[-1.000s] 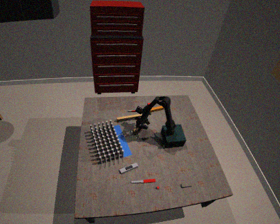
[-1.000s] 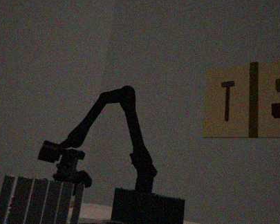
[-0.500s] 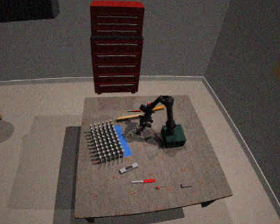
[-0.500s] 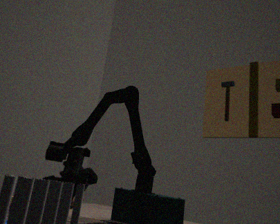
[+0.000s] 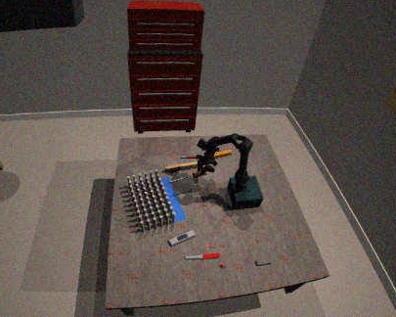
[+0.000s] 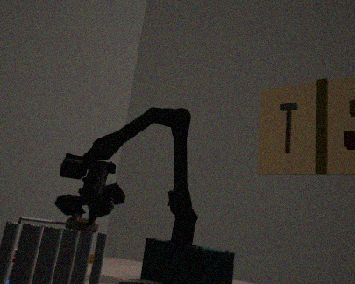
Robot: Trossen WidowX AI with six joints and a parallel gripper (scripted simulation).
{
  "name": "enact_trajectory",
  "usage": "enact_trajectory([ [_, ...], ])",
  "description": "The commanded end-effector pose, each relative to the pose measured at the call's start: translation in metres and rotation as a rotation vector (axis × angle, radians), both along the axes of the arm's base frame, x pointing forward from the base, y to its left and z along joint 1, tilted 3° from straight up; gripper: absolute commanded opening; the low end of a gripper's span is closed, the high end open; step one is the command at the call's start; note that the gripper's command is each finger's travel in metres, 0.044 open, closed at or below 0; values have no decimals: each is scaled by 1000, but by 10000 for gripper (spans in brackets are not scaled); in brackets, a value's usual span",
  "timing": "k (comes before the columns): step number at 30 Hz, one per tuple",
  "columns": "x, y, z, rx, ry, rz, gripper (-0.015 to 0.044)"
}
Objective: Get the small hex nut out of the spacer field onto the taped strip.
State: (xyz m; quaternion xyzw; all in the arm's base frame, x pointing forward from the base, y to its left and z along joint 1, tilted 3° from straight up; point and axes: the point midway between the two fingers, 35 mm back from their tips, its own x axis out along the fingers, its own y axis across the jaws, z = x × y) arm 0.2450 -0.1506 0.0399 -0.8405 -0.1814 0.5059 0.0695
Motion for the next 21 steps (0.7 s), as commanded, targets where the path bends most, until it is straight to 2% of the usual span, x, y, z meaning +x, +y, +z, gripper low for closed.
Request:
enact_trajectory([
  [1,0,1,32,1,-8,3,0],
  [6,-2,4,58,1,-8,2,0],
  [7,-1,2,43,-4,-4,3,0],
  [21,26,31,45,-143,-40,343,0],
])
